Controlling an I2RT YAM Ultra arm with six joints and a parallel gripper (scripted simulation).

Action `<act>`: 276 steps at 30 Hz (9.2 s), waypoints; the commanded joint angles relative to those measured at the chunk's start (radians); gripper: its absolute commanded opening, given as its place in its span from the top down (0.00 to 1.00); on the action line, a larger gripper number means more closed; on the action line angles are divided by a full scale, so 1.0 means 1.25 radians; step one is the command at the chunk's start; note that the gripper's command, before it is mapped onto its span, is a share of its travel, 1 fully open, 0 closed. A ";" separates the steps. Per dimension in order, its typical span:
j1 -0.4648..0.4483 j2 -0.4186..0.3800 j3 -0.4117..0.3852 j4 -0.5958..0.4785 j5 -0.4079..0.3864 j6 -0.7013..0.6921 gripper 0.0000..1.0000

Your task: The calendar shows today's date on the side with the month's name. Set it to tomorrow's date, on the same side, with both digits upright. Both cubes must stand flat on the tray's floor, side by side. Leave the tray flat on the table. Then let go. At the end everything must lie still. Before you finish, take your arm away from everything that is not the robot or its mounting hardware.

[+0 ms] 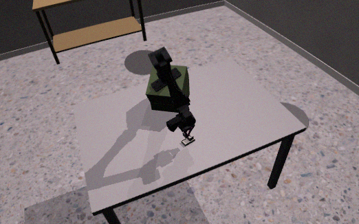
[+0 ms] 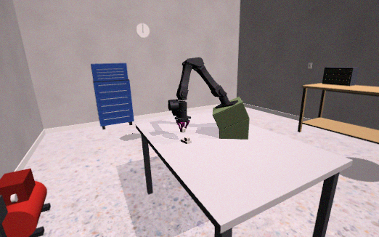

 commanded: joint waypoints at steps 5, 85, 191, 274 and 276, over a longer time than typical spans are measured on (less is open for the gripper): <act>0.024 -0.089 0.015 -0.135 0.015 0.027 0.74; 0.356 0.337 0.048 0.154 0.111 0.192 0.74; 0.358 0.340 0.057 0.147 0.111 0.192 0.74; 0.356 0.347 0.050 0.161 0.111 0.187 0.74; 0.356 0.347 0.050 0.161 0.111 0.187 0.74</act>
